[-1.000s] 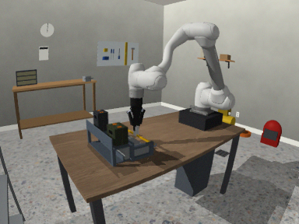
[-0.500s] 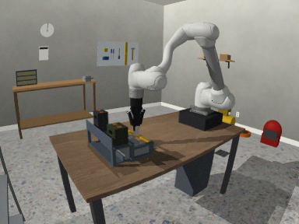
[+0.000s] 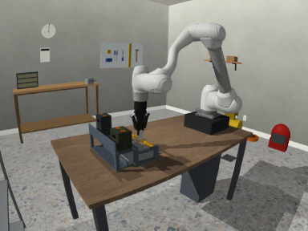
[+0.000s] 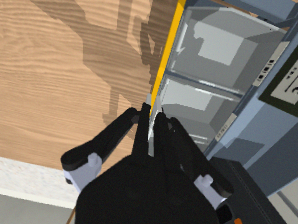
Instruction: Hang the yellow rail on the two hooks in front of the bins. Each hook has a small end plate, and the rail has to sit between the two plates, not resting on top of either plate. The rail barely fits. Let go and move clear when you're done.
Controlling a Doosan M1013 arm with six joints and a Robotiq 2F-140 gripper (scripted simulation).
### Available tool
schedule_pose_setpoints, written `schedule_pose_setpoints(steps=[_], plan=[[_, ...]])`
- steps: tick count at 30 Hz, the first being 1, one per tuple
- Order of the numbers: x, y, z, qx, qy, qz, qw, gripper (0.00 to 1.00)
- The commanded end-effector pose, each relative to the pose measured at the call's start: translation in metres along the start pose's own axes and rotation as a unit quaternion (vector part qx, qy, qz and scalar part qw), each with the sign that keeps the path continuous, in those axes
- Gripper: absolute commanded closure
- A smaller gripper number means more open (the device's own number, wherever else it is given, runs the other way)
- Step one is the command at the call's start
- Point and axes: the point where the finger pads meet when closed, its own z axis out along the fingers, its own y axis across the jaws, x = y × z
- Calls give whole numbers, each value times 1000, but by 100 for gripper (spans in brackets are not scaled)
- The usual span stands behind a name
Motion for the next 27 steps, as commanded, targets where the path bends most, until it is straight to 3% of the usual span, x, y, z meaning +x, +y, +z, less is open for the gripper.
schedule_pose_setpoints(steps=[1,27], plan=[[1,-1,3,-1,-1,-1,1000,90],[1,-2,5,-1,-1,-1,1000,90]])
